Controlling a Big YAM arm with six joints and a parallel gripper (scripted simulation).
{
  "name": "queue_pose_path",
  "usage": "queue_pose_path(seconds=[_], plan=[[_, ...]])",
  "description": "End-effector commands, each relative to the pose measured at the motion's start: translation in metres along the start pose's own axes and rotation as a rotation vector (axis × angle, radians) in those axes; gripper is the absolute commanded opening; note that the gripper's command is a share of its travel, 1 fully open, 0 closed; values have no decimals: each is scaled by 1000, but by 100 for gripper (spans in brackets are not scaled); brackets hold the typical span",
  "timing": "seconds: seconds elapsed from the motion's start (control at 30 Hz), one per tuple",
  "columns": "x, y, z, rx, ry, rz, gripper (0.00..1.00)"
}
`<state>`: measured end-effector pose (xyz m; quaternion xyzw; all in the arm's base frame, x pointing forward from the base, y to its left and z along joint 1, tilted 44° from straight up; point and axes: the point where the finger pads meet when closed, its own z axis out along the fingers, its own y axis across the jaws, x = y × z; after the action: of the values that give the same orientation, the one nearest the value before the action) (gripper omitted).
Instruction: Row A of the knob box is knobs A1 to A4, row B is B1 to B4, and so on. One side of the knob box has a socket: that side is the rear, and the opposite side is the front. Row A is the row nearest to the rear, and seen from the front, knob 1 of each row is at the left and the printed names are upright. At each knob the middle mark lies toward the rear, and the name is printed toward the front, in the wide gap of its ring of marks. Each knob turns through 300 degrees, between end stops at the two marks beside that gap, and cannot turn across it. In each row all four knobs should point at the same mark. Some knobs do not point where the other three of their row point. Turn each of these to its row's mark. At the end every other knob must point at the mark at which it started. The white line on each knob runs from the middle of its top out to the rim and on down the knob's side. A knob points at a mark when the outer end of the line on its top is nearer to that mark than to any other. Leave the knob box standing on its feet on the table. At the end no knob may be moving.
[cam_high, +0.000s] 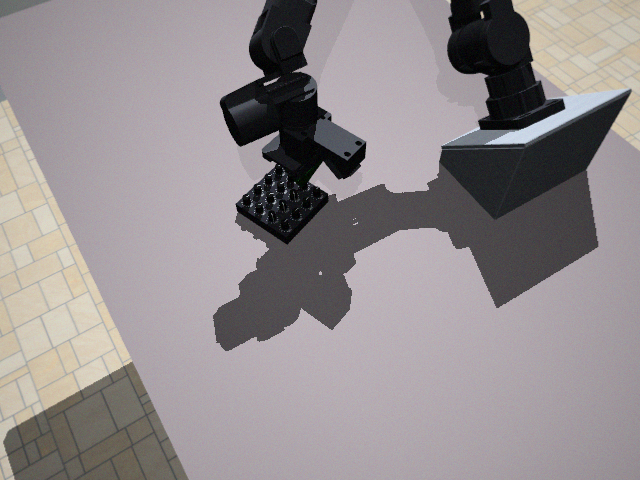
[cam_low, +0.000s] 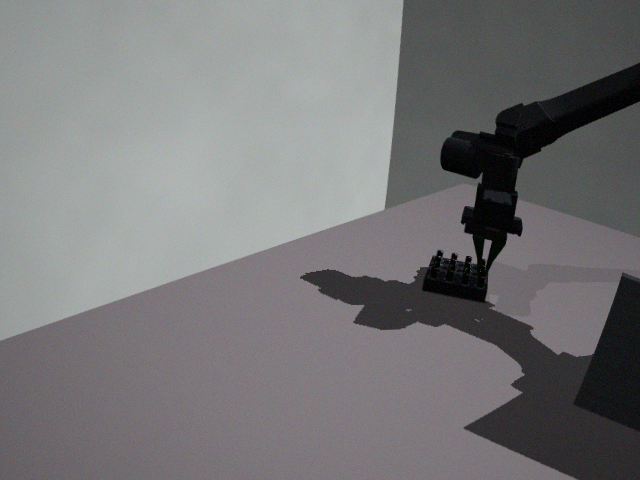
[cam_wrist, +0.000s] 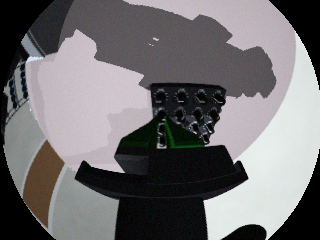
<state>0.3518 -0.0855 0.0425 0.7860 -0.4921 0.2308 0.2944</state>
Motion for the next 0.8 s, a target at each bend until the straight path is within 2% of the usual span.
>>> queue_pose_path(seconds=[0.0, 0.77], plan=[[1, -7, 0, 9, -3, -36, 8], [1, -6, 0, 8, -3, -48, 8]])
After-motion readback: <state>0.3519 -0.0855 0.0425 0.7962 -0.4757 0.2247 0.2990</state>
